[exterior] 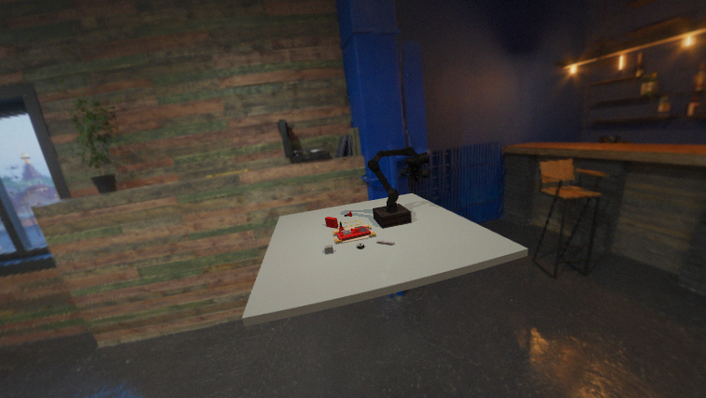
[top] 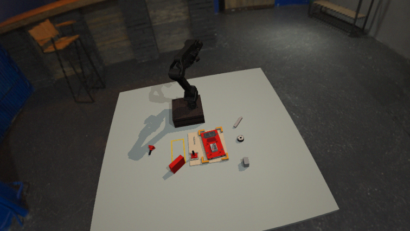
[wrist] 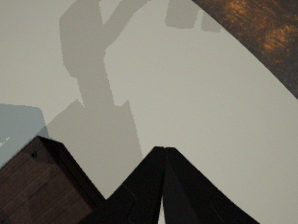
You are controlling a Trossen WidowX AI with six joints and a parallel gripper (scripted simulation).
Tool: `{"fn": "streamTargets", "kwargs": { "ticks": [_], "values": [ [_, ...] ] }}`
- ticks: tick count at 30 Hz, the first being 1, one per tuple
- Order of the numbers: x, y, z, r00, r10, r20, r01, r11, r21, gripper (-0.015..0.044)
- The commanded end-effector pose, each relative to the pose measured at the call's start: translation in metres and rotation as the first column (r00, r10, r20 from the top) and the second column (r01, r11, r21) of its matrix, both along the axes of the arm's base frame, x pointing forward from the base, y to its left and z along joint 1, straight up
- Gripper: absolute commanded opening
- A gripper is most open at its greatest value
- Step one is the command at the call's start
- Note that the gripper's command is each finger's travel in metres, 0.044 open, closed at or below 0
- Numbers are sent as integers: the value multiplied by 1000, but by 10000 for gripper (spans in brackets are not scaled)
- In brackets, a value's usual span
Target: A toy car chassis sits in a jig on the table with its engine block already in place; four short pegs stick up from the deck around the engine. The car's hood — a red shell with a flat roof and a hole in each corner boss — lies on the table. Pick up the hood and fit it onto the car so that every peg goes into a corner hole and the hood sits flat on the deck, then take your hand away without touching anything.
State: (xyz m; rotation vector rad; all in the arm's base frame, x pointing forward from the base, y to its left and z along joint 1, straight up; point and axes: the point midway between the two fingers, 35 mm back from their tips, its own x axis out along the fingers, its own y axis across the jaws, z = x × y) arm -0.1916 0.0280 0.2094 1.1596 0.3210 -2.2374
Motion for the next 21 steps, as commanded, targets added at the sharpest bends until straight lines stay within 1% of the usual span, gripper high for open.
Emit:
{"fn": "streamTargets", "kwargs": {
  "ticks": [1,11,21],
  "values": [
    [-3,24,2,998,-56,-8,56,998,33,0],
    [5,87,4,978,-210,-8,209,972,105,0],
    [33,144,5,931,-365,-10,362,916,172,0]
  ]
}}
